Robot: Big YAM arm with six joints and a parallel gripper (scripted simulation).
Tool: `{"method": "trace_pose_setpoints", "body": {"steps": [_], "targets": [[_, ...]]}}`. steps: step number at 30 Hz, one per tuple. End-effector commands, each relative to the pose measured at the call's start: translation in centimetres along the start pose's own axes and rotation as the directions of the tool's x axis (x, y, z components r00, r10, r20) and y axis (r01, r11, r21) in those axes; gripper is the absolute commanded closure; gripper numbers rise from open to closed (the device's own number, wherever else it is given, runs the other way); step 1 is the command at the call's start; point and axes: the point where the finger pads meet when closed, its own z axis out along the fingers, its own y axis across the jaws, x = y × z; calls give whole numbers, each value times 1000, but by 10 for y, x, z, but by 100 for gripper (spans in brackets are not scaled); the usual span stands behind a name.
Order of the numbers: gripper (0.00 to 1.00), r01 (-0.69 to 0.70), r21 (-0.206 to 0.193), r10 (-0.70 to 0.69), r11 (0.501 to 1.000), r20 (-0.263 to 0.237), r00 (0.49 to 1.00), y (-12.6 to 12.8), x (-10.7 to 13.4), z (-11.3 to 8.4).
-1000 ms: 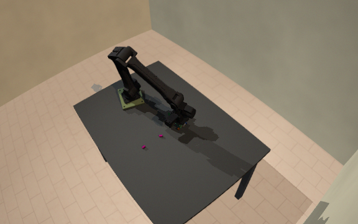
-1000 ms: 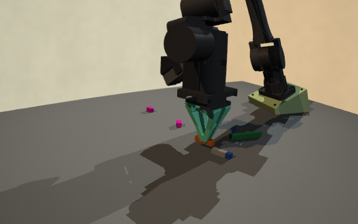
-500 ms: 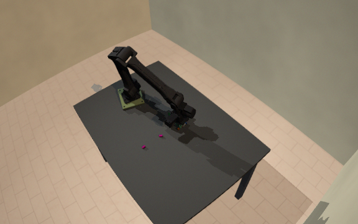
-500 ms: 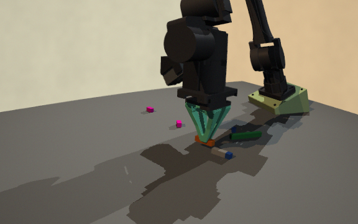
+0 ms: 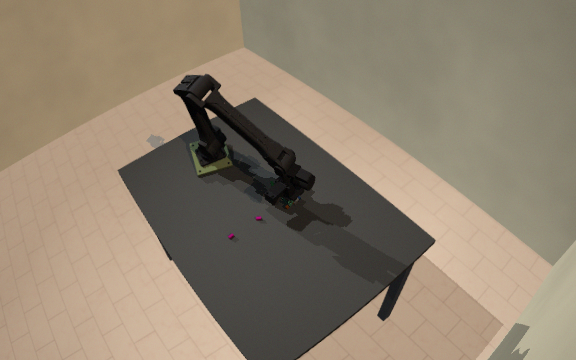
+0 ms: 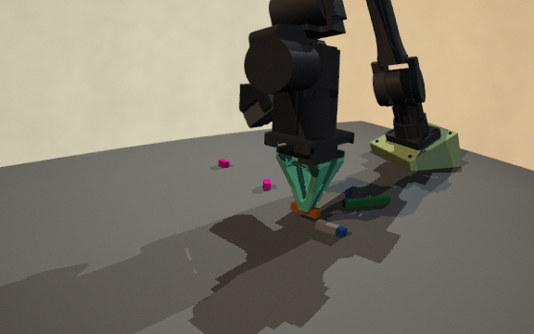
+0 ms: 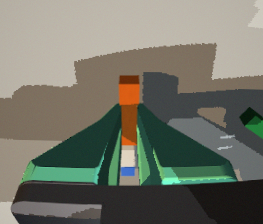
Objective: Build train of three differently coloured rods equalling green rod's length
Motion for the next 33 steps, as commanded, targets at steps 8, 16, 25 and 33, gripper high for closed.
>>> {"method": "trace_pose_setpoints", "body": {"steps": [8, 16, 25, 33], "targets": [[96, 3, -17, -3, 1000, -2, 1000, 1, -4, -4], [96, 3, -17, -3, 1000, -2, 1000, 1, -4, -4], [96, 3, -17, -3, 1000, -2, 1000, 1, -4, -3], [96, 3, 3, -3, 1000, 1, 1000, -2, -4, 10]]}}
